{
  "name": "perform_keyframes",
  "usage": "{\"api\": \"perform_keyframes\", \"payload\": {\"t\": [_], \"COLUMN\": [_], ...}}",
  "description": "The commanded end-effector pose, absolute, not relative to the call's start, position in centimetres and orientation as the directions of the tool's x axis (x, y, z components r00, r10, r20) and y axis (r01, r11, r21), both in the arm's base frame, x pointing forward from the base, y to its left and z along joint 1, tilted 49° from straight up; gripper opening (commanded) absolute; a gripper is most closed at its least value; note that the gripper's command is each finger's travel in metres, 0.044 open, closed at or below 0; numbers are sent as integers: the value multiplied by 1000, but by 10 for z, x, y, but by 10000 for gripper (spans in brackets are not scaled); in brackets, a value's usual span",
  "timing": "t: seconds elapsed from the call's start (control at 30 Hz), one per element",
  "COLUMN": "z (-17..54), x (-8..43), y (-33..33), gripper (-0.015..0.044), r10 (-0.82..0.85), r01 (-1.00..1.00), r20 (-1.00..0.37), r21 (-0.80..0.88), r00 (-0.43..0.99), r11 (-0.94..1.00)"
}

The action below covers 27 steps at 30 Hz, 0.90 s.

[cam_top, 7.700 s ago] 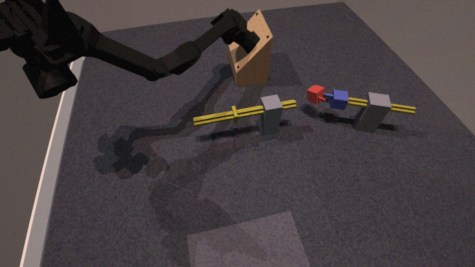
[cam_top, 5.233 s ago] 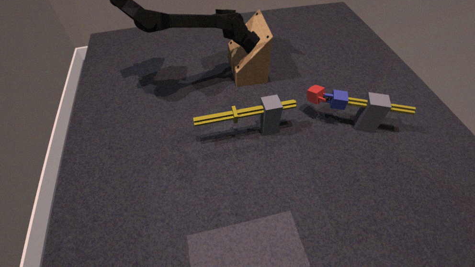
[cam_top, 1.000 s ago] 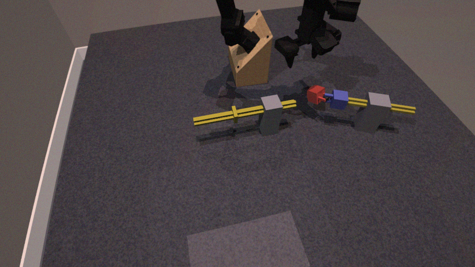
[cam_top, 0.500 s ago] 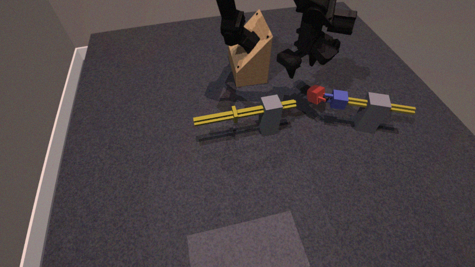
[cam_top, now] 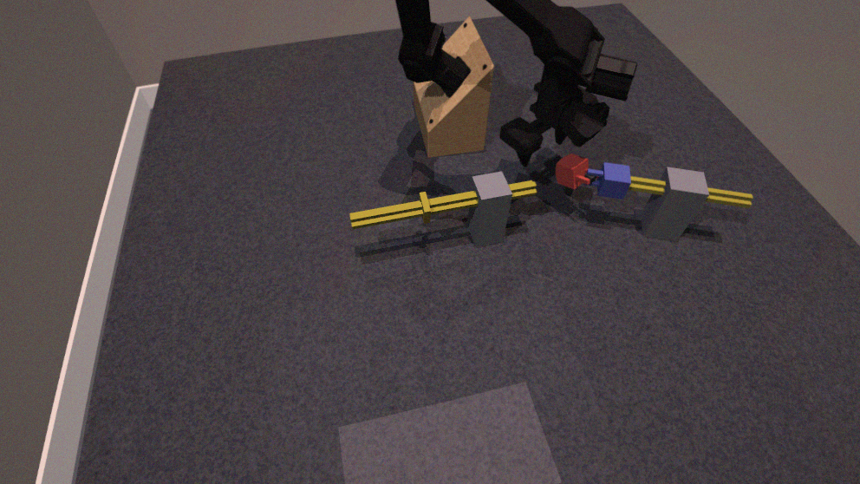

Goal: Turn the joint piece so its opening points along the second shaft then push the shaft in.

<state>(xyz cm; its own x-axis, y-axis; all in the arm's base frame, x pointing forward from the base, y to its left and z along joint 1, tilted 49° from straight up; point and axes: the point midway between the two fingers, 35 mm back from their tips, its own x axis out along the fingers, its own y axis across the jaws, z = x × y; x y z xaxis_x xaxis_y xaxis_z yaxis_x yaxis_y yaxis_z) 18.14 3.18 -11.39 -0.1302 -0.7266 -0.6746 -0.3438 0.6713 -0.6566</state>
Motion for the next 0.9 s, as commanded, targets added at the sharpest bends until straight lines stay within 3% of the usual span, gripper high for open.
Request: {"api": "perform_keyframes", "payload": {"t": [0.0, 0.43, 0.87], "z": [-118, -133, -145], "x": [193, 235, 235], "y": [33, 37, 25], "gripper": [440, 440, 440], "r10": [-728, -729, -729], "r01": [-345, -343, -343], "r20": [-674, -674, -673], "r21": [-659, -660, -661], "r00": [-125, -123, -123], "r11": [669, 668, 668]}}
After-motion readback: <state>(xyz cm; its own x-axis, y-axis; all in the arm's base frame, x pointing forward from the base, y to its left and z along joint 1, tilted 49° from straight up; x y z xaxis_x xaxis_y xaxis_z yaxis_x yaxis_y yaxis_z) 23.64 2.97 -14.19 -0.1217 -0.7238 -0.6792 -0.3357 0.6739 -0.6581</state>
